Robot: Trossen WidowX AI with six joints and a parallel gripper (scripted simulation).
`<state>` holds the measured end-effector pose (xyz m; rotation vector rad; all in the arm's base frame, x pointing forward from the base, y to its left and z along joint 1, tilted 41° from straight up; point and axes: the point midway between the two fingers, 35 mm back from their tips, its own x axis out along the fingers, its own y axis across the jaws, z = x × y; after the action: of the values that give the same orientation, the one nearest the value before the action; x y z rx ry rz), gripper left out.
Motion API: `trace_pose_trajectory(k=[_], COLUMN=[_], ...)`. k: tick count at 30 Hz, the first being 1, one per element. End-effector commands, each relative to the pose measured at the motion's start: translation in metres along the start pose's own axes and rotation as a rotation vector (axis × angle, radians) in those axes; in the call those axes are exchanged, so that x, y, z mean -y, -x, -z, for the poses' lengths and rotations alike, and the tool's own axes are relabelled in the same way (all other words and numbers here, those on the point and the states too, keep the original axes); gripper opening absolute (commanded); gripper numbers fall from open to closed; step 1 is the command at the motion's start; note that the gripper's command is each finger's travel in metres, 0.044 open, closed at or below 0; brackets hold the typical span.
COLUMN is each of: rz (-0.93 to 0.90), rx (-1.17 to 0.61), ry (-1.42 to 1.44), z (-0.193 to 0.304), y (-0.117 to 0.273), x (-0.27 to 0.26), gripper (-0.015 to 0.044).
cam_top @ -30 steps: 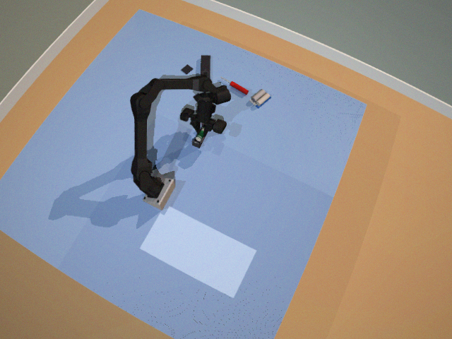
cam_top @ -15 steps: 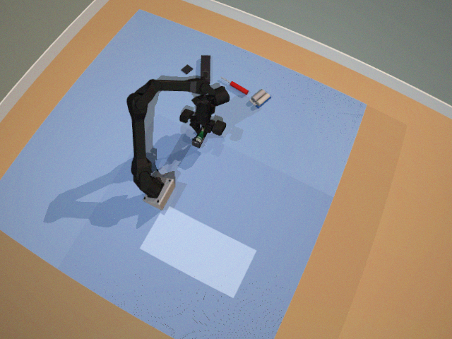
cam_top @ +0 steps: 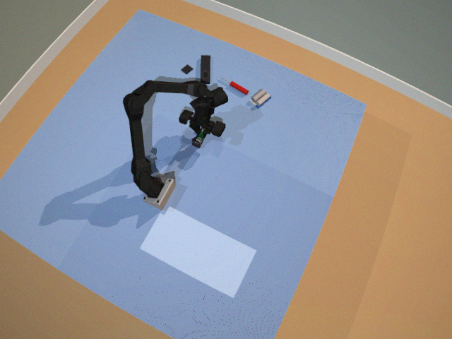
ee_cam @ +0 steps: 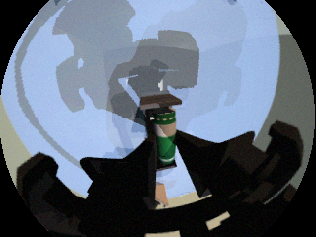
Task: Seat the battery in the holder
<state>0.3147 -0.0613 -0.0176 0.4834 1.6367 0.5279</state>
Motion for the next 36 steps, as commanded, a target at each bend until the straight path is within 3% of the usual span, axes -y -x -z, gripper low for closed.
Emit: trace_pose_trajectory(k=[1,36], rz=[-0.003,0.006], rx=[0.030,0.148], ry=[0.008,0.005], z=[-0.0028,0.0061], y=[-0.0001,-0.0044], x=[-0.0020,-0.0040], gripper=[0.0083,0.0083])
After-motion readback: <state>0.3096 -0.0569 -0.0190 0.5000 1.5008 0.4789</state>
